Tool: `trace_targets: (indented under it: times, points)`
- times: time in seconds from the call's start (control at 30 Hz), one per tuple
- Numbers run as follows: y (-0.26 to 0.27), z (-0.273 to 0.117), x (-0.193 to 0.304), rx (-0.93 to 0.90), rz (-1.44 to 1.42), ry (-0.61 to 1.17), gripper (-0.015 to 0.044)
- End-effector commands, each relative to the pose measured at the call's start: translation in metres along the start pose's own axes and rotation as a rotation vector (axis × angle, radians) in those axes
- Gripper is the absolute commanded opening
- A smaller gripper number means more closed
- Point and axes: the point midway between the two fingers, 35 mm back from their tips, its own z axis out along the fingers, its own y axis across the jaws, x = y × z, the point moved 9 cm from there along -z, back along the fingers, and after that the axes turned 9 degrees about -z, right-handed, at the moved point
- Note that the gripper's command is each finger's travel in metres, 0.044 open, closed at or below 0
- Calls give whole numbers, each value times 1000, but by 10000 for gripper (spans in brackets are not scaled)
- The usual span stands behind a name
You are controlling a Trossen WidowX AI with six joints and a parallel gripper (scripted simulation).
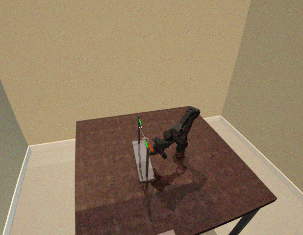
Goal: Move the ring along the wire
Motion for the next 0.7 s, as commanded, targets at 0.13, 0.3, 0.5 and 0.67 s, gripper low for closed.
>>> trace_targets:
  times: [0.13,0.3,0.5,0.67]
  points:
    - [10,1,-5,1,13,-14,-150]
    - [15,1,-5,1,14,-15,-150]
    - [20,2,-6,1,14,-17,-150]
    - [25,3,-7,1,15,-18,-150]
